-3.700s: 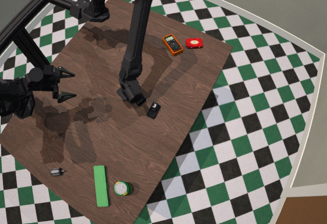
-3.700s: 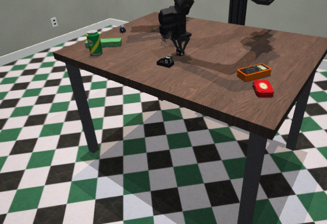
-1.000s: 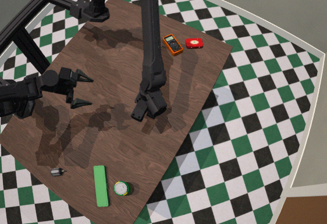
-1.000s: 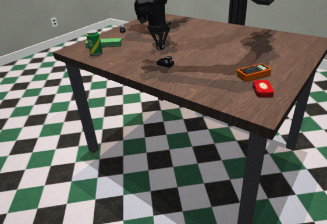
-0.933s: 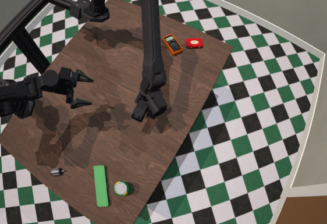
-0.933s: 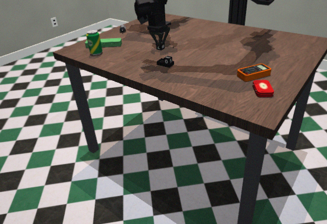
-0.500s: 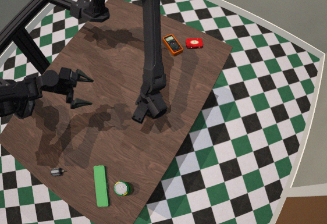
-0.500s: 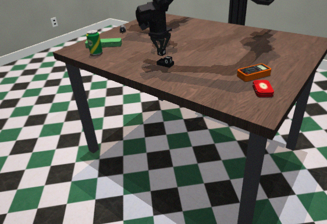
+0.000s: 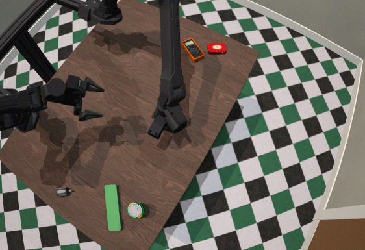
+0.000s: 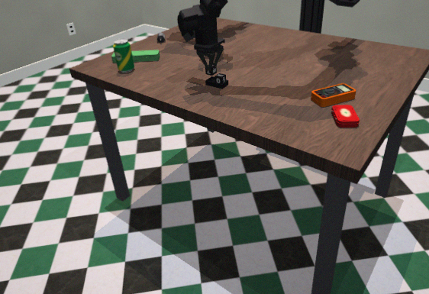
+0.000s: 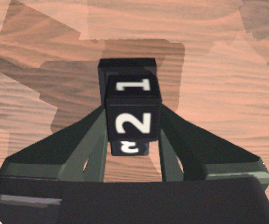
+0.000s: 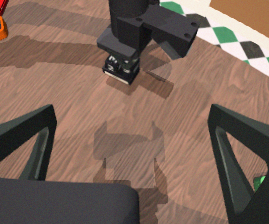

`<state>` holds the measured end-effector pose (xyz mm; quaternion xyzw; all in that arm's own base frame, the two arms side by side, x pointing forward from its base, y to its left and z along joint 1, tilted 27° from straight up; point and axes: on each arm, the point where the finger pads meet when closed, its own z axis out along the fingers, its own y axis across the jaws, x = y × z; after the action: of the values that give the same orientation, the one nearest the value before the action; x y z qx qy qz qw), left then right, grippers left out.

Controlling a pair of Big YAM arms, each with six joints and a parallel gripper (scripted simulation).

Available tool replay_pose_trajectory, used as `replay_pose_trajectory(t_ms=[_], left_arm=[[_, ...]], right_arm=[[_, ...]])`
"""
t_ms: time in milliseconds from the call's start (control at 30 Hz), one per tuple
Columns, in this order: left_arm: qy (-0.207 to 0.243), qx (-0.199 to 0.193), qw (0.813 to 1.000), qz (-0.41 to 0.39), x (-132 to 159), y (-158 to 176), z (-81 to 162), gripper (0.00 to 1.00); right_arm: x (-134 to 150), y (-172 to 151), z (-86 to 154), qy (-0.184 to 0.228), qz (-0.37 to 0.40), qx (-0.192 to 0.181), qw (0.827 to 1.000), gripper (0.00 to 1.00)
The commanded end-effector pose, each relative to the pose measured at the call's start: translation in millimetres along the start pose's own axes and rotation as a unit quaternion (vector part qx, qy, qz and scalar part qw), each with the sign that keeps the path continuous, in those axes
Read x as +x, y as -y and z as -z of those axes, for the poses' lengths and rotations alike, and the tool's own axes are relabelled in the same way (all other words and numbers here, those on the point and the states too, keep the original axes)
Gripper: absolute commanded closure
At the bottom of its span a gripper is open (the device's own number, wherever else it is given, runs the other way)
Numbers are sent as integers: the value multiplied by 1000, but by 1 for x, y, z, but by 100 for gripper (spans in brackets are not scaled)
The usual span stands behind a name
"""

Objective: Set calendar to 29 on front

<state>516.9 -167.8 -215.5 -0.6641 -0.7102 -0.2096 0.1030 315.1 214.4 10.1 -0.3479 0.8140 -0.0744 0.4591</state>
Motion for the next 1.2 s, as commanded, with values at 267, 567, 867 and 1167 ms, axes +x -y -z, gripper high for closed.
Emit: replay_pose_trajectory(t_ms=[267, 567, 867, 1167], left_arm=[[4, -8, 1000, 10, 5, -15, -6, 76], [5, -11, 1000, 4, 4, -15, -6, 76], [-1, -2, 1000, 0, 1, -1, -19, 76], [3, -7, 1000, 4, 3, -8, -8, 76]], right_arm=[[-10, 0, -2, 9, -2, 1, 1000, 0], [-10, 0, -2, 9, -2, 1, 1000, 0], [-10, 0, -2, 9, -2, 1, 1000, 0], [-10, 0, -2, 9, -2, 1, 1000, 0]])
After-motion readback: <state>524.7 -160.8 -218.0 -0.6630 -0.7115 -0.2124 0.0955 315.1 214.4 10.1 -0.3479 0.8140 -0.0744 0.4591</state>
